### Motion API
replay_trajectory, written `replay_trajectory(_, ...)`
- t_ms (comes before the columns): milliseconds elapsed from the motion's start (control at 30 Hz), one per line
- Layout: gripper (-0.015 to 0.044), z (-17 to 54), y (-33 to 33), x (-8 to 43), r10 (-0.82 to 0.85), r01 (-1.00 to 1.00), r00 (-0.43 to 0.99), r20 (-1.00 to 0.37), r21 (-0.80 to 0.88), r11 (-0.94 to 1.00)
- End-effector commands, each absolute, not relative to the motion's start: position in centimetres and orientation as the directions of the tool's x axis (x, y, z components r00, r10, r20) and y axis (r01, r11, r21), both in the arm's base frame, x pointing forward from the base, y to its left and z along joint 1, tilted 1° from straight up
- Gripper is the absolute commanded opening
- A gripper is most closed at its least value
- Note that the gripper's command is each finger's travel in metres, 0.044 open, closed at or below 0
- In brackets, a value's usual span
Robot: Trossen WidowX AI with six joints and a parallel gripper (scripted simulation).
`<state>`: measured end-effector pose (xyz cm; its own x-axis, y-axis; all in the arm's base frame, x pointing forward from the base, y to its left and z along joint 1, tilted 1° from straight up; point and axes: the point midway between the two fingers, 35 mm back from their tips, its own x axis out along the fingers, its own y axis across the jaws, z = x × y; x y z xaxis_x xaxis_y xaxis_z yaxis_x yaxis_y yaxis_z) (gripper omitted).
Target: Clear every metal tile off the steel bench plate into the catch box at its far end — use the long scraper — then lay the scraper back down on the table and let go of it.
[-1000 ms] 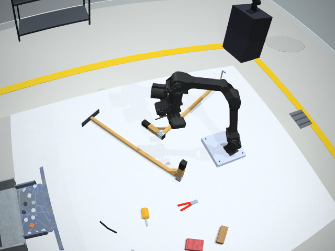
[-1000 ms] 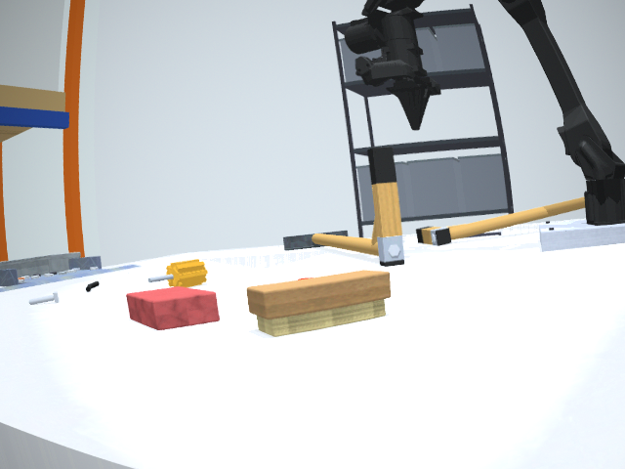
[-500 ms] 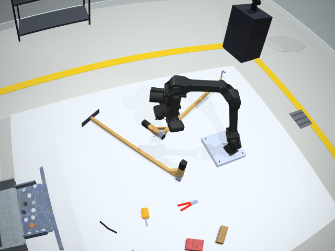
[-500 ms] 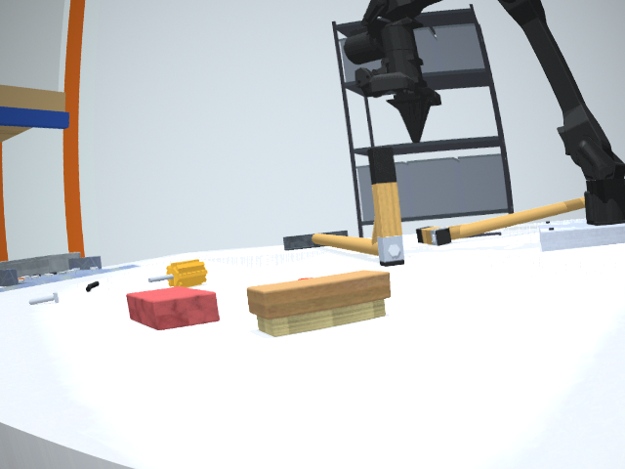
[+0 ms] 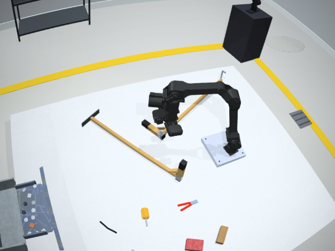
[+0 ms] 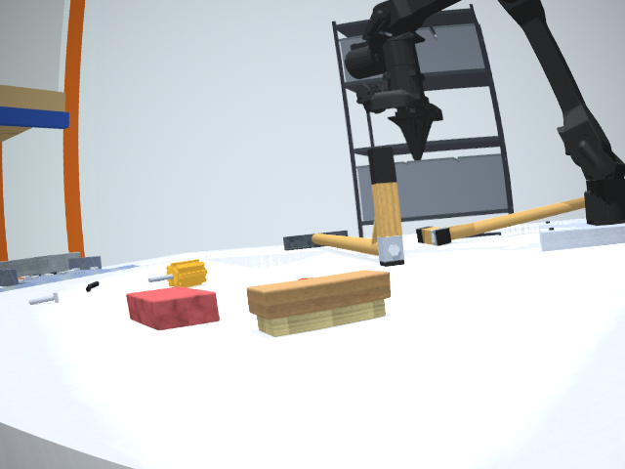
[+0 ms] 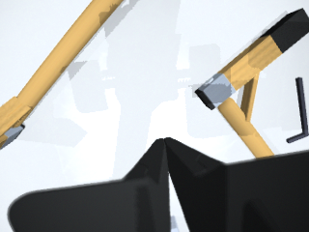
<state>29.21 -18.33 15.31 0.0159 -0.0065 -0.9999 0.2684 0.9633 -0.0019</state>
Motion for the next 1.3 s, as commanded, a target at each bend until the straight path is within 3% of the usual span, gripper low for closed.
replay_trajectory(0, 0.0, 14.4, -18.3, 29.1, -0.006, 0.272, 0.009, -1.0, -0.004, 0.962)
replay_trajectory(1267, 0.0, 9.4, -19.1, 28.7, -0.007, 0.273, 0.009, -1.0, -0.004, 0.962)
